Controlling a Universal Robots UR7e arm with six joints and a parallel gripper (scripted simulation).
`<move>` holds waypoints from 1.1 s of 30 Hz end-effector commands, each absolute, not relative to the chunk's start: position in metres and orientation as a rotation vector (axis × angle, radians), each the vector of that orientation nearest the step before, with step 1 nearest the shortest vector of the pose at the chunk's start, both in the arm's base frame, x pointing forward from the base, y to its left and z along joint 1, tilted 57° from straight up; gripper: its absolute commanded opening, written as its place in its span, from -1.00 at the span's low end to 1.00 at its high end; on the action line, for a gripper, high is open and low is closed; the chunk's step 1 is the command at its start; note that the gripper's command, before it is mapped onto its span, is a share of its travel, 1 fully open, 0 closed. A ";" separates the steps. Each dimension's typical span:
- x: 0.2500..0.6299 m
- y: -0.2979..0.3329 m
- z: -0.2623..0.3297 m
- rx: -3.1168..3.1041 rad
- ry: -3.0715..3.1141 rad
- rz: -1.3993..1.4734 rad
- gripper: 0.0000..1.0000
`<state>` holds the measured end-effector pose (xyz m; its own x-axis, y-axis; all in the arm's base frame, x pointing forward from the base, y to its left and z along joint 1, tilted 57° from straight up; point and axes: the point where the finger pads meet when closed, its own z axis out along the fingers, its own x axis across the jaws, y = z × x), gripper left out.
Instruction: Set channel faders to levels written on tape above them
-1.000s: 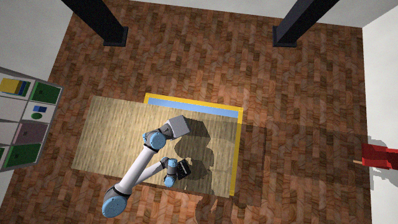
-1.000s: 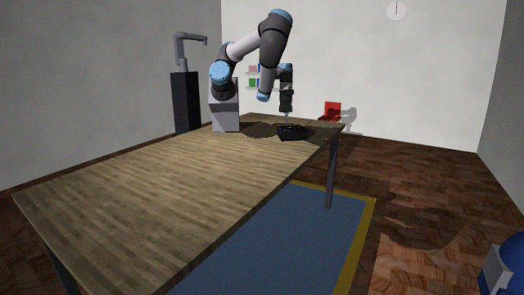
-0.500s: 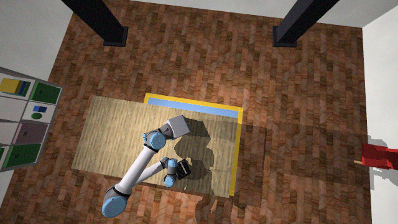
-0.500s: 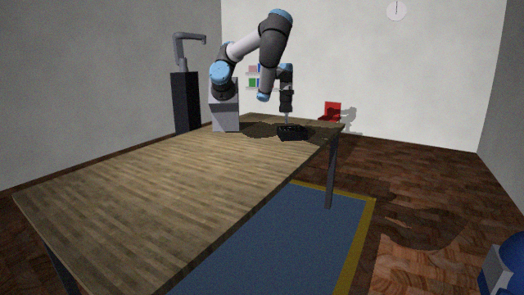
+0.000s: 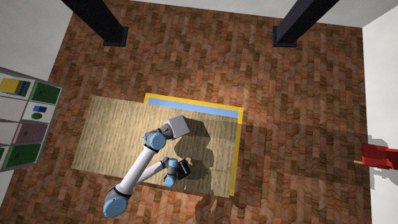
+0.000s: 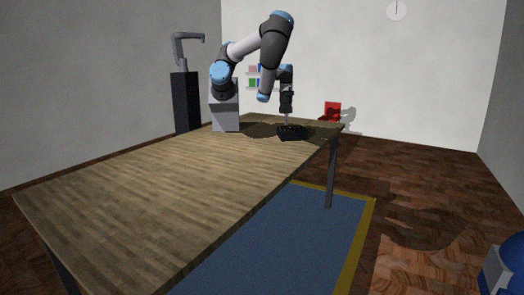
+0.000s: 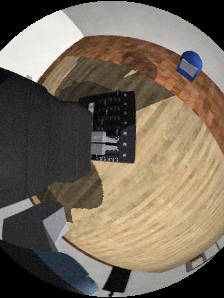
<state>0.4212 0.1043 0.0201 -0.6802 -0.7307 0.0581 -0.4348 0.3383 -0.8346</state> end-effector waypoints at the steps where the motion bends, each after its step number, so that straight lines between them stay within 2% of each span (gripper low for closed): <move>1: 0.425 0.103 0.018 -1.034 2.280 -1.267 -1.00; 33: 0.433 0.095 0.010 -1.034 2.280 -1.267 -1.00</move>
